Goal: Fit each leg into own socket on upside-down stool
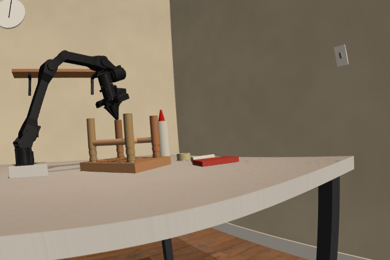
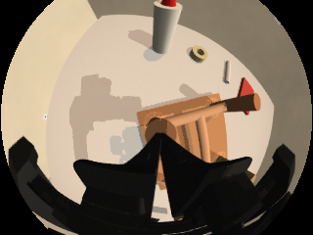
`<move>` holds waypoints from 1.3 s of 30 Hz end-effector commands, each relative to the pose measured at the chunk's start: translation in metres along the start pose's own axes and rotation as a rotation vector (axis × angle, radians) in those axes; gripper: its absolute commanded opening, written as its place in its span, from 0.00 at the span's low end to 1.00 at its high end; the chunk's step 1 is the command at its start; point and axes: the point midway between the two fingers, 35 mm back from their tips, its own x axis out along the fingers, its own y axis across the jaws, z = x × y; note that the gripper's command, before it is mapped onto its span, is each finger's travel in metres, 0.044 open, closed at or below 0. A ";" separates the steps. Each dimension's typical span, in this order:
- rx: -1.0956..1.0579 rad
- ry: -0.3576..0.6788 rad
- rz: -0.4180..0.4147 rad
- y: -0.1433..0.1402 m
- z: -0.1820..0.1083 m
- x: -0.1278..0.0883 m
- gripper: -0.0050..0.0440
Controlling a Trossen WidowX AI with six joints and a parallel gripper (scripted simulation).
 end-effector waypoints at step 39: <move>0.142 0.024 -0.048 -0.062 -0.007 -0.032 0.10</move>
